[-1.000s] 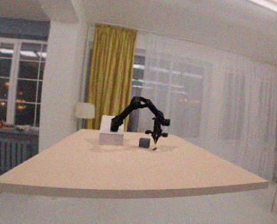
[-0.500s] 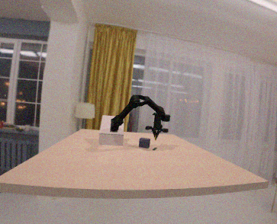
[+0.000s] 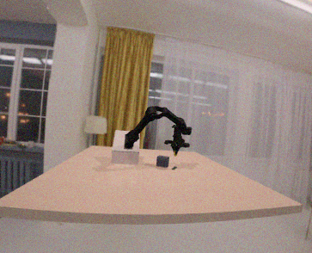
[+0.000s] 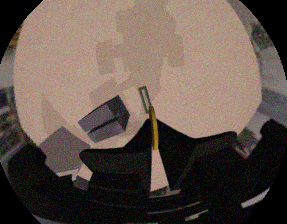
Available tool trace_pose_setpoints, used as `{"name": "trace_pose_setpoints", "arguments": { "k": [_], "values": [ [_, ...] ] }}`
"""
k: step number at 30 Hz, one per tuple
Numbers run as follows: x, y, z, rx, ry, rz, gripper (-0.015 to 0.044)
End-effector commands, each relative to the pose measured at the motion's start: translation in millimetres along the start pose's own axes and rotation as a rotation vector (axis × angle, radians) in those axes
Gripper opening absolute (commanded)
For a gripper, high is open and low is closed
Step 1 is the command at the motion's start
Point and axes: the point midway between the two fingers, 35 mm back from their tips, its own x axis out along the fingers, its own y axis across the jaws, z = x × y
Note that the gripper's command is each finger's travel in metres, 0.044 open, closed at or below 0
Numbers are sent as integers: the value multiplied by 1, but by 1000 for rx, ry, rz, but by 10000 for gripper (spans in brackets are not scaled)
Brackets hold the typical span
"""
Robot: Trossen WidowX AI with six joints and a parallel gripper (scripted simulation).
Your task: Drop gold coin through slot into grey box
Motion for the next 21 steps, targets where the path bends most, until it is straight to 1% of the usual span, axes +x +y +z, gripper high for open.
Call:
{"name": "trace_pose_setpoints", "arguments": {
  "k": [1,21],
  "values": [
    [-1,1,0,123,-2,3,0],
    [-1,4,-2,819,-1,4,0]
  ]
}}
